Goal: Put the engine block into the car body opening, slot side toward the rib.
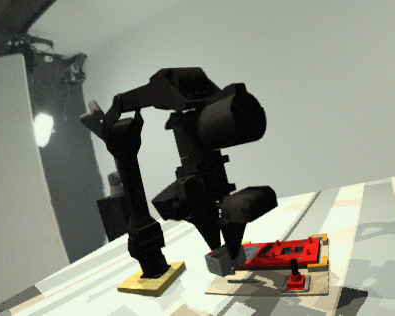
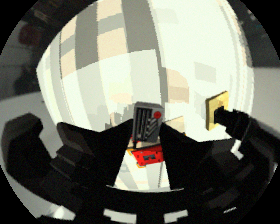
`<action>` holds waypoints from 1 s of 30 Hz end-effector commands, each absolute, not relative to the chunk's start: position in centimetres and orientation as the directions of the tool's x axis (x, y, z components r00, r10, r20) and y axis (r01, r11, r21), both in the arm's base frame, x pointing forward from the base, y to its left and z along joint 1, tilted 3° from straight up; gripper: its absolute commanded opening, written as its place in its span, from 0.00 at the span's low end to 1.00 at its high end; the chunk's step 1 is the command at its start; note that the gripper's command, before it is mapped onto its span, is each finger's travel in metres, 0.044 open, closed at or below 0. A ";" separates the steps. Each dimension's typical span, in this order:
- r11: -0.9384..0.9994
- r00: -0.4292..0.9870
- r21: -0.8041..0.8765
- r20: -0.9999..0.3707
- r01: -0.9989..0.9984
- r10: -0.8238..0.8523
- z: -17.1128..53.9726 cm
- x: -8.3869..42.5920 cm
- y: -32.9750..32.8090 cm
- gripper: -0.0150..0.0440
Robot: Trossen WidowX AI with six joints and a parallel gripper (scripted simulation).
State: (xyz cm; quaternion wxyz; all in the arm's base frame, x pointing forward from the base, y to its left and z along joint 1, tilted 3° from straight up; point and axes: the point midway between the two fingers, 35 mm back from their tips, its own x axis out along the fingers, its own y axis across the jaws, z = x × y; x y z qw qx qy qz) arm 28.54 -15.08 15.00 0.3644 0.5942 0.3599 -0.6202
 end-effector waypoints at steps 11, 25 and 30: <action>-0.230 -0.022 -0.016 -0.999 0.973 -0.027 14.4 30.3 -12.5 0.25; 0.125 -0.019 -0.022 -1.000 0.992 -0.023 12.9 32.2 -8.8 0.25; 0.248 -0.018 -0.022 -1.000 0.969 -0.020 12.3 32.7 -7.3 0.25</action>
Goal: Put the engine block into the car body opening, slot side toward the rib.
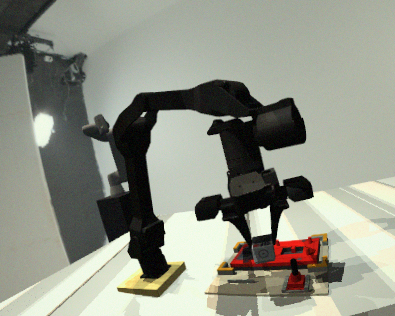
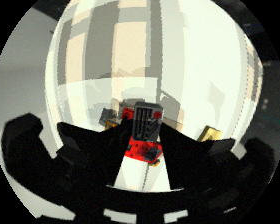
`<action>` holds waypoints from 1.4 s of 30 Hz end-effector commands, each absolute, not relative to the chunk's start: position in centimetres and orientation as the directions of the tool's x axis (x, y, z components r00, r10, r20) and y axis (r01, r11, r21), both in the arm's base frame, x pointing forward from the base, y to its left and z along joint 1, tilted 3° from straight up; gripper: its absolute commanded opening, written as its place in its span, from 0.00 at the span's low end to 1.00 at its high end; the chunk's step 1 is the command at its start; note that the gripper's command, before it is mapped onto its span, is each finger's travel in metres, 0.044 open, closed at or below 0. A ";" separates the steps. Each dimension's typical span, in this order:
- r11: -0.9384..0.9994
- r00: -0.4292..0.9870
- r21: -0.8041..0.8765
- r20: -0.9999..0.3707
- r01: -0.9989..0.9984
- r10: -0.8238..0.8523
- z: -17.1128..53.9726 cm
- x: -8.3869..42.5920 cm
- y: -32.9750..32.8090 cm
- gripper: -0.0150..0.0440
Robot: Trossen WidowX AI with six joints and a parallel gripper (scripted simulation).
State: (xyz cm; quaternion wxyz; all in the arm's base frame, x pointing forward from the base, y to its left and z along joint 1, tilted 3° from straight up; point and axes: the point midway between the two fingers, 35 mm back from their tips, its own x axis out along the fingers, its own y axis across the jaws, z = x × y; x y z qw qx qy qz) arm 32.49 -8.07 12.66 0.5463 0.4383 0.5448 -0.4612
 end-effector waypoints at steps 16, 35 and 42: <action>0.592 -0.016 -0.016 -1.000 0.806 -0.005 10.6 34.0 -2.6 0.25; 0.900 -0.018 -0.013 -1.000 0.435 -0.005 8.6 34.7 3.2 0.25; 0.961 -0.020 -0.010 -1.000 0.278 -0.005 7.9 34.7 5.3 0.25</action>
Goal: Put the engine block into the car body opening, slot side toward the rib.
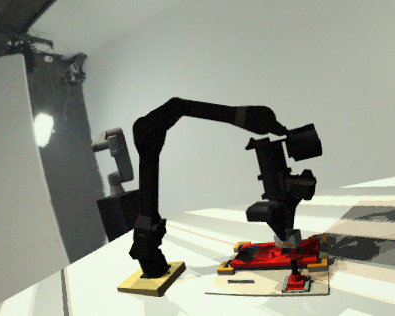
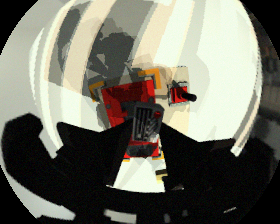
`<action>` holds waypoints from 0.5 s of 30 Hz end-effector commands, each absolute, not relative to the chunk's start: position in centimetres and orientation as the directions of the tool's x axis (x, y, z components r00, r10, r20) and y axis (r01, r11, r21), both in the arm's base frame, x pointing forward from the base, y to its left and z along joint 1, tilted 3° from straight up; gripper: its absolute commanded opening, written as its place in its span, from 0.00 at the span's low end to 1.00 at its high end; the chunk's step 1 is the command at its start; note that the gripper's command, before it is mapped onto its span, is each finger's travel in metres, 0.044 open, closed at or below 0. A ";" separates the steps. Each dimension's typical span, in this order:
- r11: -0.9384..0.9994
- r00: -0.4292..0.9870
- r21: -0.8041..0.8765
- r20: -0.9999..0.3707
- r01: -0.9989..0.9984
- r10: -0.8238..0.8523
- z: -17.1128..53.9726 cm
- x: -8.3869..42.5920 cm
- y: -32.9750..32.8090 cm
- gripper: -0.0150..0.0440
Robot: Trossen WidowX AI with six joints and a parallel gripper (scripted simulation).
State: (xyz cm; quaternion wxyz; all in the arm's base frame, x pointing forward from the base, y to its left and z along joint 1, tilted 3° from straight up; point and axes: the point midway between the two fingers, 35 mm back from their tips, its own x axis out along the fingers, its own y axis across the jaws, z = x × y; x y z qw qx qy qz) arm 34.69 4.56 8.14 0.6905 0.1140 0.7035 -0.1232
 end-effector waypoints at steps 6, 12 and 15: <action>0.988 -0.020 -0.008 -1.000 0.152 -0.005 7.4 34.8 6.9 0.25; 0.997 -0.019 -0.007 -1.000 0.074 -0.006 7.1 34.8 7.8 0.30; 0.998 -0.019 -0.007 -1.000 0.063 -0.006 7.1 34.8 7.8 0.43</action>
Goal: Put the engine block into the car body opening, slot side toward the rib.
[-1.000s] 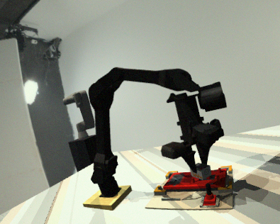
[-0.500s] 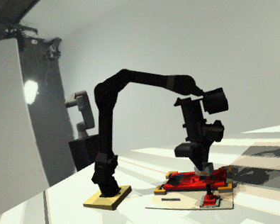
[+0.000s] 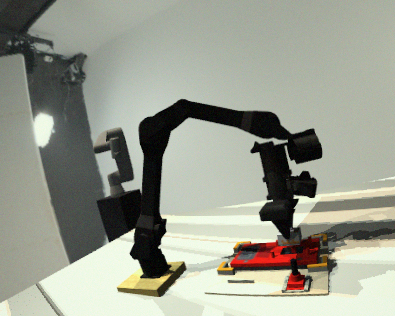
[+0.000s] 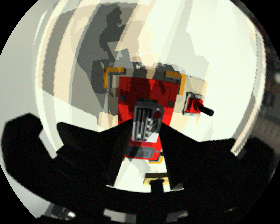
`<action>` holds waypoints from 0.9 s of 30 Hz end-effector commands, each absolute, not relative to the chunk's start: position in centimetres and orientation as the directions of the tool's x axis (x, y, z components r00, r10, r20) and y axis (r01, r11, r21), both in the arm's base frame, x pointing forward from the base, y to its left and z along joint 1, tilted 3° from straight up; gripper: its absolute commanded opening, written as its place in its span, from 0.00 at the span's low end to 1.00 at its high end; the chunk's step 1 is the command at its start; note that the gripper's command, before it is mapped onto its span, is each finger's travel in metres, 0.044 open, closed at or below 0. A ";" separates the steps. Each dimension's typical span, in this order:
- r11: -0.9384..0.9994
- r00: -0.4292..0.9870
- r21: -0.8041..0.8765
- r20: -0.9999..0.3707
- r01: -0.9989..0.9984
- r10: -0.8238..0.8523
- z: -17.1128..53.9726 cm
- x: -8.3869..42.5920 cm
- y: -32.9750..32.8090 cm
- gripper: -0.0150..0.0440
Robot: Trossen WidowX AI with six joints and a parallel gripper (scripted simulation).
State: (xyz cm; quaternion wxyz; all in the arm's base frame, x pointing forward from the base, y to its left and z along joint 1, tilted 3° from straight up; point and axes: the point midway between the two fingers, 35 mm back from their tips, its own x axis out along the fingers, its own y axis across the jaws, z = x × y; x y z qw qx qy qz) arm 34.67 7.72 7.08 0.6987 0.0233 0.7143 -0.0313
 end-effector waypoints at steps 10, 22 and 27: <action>0.998 -0.019 -0.007 -1.000 0.059 -0.006 7.1 34.8 7.8 0.52; 0.996 -0.019 -0.007 -1.000 0.094 -0.006 7.1 34.8 7.9 0.52; 0.996 -0.019 -0.008 -1.000 0.094 -0.006 7.1 34.8 7.9 0.52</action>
